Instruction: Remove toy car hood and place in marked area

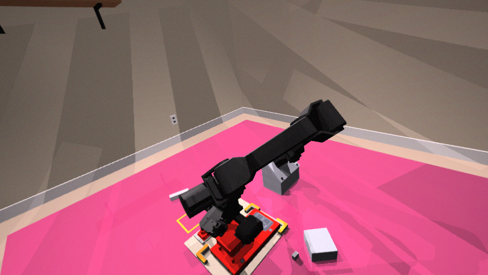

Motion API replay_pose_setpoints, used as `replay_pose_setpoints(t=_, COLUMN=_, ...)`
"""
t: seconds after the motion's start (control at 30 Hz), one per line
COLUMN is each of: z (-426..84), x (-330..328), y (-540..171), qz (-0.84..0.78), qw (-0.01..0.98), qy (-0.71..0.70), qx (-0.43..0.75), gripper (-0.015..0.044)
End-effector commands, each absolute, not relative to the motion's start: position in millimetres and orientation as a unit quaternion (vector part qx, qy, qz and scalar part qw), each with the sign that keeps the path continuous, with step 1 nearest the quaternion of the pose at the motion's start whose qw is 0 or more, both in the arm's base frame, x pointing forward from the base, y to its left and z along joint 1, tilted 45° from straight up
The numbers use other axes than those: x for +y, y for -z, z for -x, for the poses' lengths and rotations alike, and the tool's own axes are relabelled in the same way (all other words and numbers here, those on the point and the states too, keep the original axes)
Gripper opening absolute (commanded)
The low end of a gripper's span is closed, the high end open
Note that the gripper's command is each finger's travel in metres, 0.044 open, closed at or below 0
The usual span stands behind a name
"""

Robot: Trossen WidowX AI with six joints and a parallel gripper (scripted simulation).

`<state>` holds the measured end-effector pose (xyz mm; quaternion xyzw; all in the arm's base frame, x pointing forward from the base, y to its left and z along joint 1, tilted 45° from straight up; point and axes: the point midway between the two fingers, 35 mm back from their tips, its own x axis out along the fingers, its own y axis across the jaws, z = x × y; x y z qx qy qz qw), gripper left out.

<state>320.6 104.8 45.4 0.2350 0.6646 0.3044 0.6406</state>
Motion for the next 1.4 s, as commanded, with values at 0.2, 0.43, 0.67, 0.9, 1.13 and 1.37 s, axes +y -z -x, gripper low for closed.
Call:
replay_pose_setpoints(t=0.2, z=-326, x=75, y=-77, qz=-0.232, qw=0.648, qy=-0.304, qx=0.659, gripper=0.0)
replay_pose_setpoints(t=0.43, z=-332, x=56, y=-50, qz=-0.233, qw=0.647, qy=-0.297, qx=0.662, gripper=0.0)
replay_pose_setpoints(t=0.67, z=-338, x=19, y=-20, qz=-0.229, qw=0.65, qy=-0.292, qx=0.663, gripper=0.0)
replay_pose_setpoints(t=0.9, z=-337, x=-17, y=11, qz=-0.226, qw=0.652, qy=-0.291, qx=0.663, gripper=0.0)
replay_pose_setpoints(t=1.13, z=-329, x=-51, y=43, qz=-0.225, qw=0.651, qy=-0.293, qx=0.662, gripper=0.0)
replay_pose_setpoints(t=1.37, z=-315, x=-82, y=74, qz=-0.227, qw=0.65, qy=-0.299, qx=0.66, gripper=0.0)
